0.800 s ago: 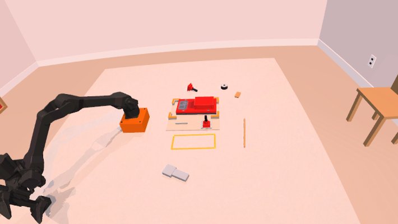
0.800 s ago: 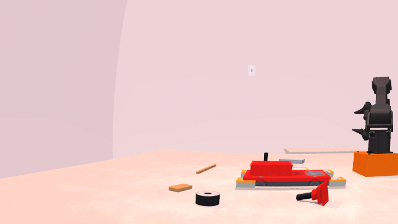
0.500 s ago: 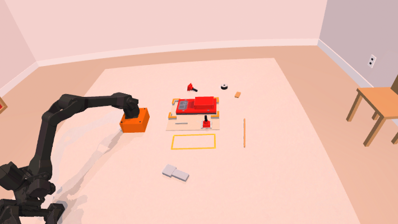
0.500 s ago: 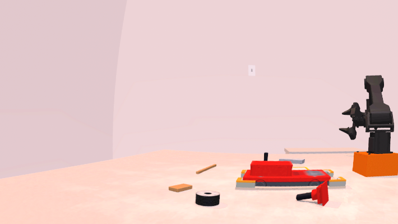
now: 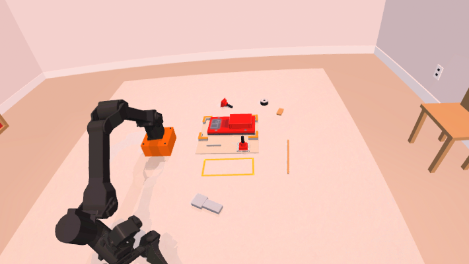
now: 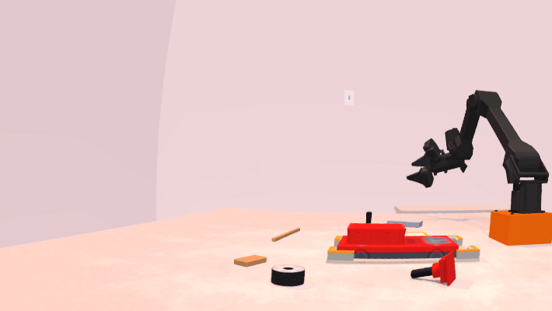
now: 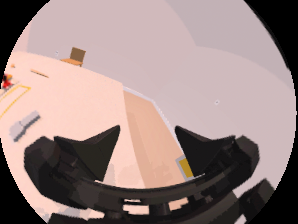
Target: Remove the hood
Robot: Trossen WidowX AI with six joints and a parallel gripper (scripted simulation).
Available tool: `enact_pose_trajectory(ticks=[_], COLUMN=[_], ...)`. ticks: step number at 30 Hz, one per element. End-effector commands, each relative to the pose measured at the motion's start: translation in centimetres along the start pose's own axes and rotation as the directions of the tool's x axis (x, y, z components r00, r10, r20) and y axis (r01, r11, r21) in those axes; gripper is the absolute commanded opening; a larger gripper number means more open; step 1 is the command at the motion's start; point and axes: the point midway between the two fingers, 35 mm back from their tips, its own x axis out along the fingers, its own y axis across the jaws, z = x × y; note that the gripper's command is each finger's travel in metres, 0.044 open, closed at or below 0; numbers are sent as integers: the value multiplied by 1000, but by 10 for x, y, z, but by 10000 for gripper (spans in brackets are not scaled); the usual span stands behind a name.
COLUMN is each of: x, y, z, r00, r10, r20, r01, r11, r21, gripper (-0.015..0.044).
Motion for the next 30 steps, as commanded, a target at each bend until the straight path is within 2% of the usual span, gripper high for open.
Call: enact_pose_trajectory(ticks=[1,6,10,17,24,30], x=[36,70,103,132,125,87], y=[34,75,131,236,348,439], z=[29,59,95,158,217,261], r00=[997,986,960,877,742,592], r10=[76,164,276,465,633,731], r20=[-2,-20,-50,-120,-222,-341], r01=[-76,-158,-250,-366,-421,-424], r11=[995,972,922,808,697,642], r21=[71,175,295,461,581,639], gripper=[440,440,440,440,440,440])
